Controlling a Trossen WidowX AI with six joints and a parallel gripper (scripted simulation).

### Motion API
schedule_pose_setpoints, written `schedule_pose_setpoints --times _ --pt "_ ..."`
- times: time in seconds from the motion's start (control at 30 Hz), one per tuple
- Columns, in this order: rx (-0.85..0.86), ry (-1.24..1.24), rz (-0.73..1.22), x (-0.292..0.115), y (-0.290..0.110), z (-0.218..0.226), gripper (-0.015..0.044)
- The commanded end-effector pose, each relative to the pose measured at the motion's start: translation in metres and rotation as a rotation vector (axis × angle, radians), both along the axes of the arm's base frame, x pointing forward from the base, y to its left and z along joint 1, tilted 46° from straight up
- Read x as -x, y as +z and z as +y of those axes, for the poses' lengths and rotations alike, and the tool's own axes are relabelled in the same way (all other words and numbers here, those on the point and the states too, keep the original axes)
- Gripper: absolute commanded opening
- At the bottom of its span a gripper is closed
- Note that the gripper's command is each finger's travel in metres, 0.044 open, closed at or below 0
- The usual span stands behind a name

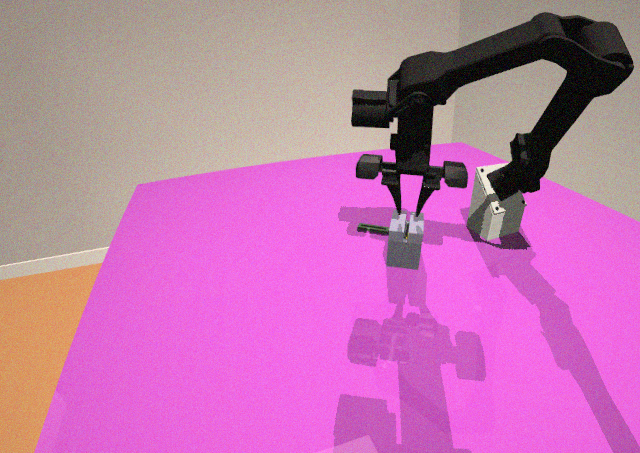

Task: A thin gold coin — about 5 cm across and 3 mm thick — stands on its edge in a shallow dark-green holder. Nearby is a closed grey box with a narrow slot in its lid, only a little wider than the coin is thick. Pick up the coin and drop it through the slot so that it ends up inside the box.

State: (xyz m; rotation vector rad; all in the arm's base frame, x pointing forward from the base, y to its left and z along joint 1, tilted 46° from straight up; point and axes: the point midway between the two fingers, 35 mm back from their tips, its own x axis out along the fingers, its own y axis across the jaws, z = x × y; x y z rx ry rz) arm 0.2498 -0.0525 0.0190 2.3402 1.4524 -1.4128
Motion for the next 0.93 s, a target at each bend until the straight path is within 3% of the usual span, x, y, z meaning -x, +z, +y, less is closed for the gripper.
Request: schedule_pose_setpoints --times 0.0,0.13,0.5,0.9 --pt "0.000 0.000 -0.001 0.000 0.000 0.000 0.0161" --pt "0.000 0.000 -0.001 0.000 0.000 0.000 0.0161" --pt "-0.001 -0.001 0.001 0.006 0.027 -0.026 0.0440" --pt "-0.006 -0.001 0.003 0.012 0.043 -0.039 0.0440"
